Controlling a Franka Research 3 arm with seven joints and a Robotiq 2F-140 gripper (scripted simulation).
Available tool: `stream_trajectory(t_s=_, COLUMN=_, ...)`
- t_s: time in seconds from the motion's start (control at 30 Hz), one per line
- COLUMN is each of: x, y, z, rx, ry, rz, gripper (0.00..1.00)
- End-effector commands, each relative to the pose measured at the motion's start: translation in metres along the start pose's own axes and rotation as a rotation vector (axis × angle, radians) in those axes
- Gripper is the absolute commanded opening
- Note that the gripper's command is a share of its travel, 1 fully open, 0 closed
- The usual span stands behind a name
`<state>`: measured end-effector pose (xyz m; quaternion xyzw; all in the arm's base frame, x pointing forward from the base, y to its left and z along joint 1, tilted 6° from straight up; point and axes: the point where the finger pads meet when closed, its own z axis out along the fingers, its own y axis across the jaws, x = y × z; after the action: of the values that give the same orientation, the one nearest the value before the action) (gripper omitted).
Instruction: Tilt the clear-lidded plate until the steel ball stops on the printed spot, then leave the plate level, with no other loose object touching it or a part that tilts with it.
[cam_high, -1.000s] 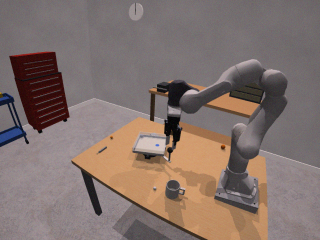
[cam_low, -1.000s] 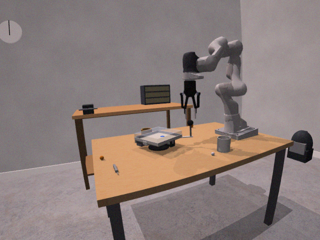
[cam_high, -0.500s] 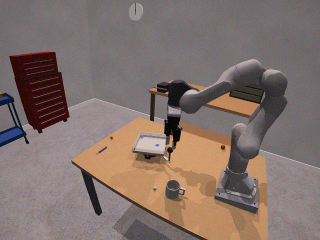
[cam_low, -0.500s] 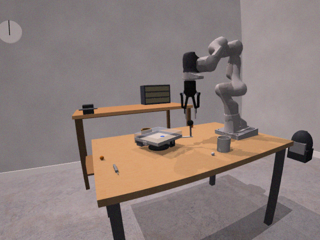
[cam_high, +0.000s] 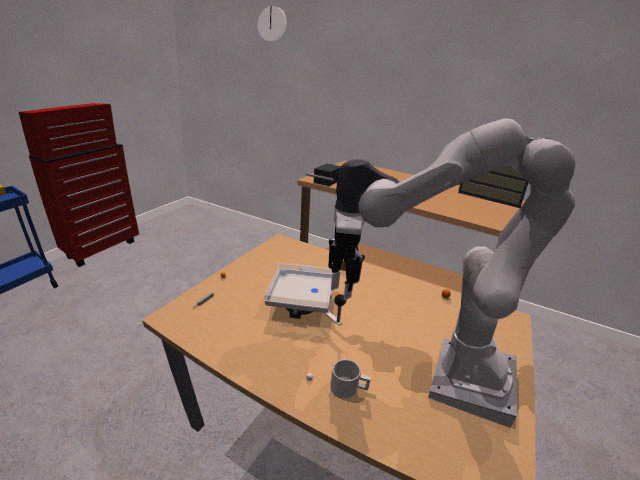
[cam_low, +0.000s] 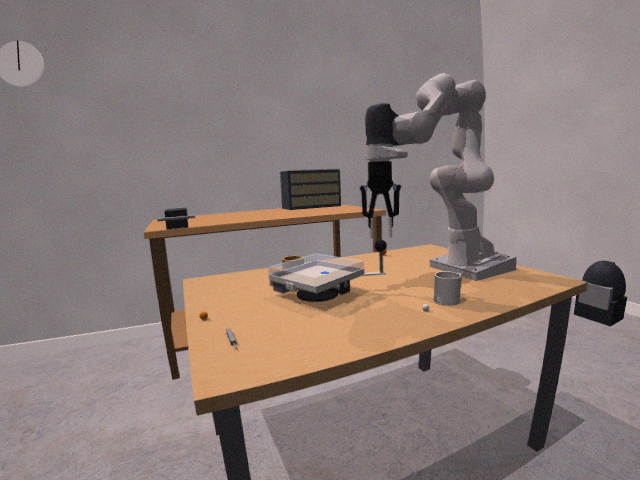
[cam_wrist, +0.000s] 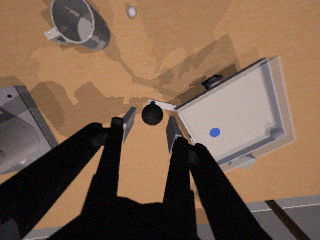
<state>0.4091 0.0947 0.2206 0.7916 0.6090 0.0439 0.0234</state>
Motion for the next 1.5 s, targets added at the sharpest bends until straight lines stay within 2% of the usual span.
stream_trajectory(t_s=0.0, x=0.0, y=-0.001, z=0.0, rx=0.003, ry=0.001, rz=0.008, gripper=0.36)
stream_trajectory(t_s=0.8, x=-0.001, y=-0.001, z=0.006, rx=0.002, ry=-0.001, rz=0.01, gripper=0.36)
stream_trajectory(t_s=1.47, x=-0.002, y=-0.001, z=0.02, rx=0.002, ry=-0.001, rz=0.01, gripper=0.36)
